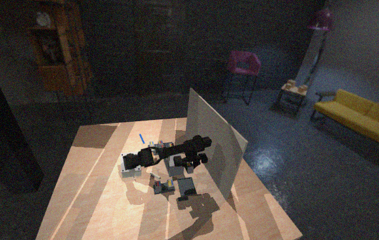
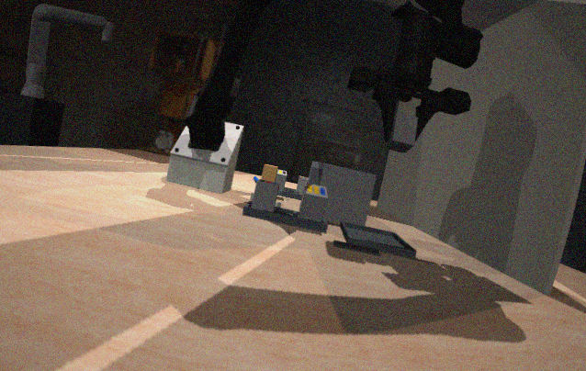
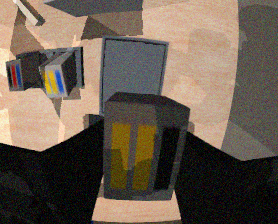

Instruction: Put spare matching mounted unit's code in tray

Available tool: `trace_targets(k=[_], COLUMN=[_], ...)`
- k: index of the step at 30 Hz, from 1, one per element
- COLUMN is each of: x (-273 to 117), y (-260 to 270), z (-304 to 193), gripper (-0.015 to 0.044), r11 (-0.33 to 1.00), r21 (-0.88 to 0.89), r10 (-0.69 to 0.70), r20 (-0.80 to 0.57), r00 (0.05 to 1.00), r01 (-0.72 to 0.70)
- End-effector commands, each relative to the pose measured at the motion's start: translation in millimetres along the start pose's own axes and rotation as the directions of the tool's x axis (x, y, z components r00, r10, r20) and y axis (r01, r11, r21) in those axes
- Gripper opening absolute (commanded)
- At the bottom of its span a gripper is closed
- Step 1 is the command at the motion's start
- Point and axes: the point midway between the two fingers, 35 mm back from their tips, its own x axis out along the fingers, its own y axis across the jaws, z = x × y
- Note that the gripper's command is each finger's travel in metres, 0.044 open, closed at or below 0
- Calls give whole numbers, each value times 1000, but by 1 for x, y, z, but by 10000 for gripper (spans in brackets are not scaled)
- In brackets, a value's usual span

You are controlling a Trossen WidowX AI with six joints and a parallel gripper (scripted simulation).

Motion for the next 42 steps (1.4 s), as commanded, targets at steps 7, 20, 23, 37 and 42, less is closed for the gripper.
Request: trace_targets(k=[7,20,23,37,42], x=[9,20,22,34,38], y=[-1,-3,-3,-4,-4], z=[1,1,1,1,1], gripper=[0,0,0,0,0], r11=[1000,1000,1000,1000,1000], r21=[-6,-5,-5,-5,-5], r10=[0,0,1,1,1], r20=[-3,-1,0,2,3], r00=[1000,1000,1000,1000,1000], r01=[0,0,-1,-1,-1])
